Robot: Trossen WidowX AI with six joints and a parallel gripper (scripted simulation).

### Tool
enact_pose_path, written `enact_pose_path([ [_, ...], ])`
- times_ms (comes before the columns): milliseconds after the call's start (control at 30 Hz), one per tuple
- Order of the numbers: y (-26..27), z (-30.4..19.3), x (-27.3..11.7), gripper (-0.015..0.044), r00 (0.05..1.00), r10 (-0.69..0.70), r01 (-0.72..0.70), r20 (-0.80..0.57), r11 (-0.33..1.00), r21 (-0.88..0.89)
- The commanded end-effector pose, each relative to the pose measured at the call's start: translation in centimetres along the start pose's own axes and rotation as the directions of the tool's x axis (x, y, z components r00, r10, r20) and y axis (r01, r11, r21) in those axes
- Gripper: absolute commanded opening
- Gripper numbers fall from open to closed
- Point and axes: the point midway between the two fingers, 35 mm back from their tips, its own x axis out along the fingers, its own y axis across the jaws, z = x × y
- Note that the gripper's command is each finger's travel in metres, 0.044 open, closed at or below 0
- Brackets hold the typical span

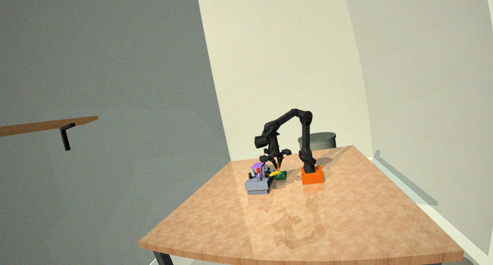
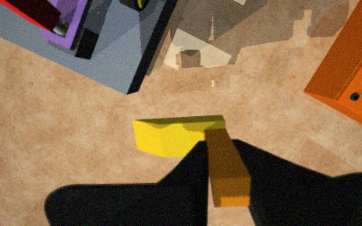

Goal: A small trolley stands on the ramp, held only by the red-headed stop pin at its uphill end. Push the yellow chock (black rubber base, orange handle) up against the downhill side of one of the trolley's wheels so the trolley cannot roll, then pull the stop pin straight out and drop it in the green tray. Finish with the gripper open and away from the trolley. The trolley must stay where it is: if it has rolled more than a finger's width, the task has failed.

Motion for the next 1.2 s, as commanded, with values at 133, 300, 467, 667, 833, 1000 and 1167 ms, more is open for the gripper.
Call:
enact_pose_path([
  [133,0.47,-0.16,-2.09,0.0000,1.000,0.007,-0.007,-0.004,1.000,-0.004],
  [300,0.47,-0.16,-2.09,0.0000,1.000,0.007,-0.007,-0.004,1.000,-0.010],
  [467,0.47,-0.16,-2.09,0.0000,1.000,0.008,-0.008,-0.004,0.988,-0.153],
  [667,0.47,-0.16,-2.09,0.0000,1.000,0.008,-0.009,-0.003,0.935,-0.354],
  [833,0.47,-0.16,-2.09,0.0000,1.000,0.009,-0.009,-0.003,0.861,-0.509],
  [1000,0.47,-0.16,-2.10,0.0000,1.000,0.009,-0.009,-0.003,0.761,-0.649],
  [1167,0.46,-0.17,-2.10,0.0000,1.000,0.010,-0.008,-0.003,0.638,-0.770],
])
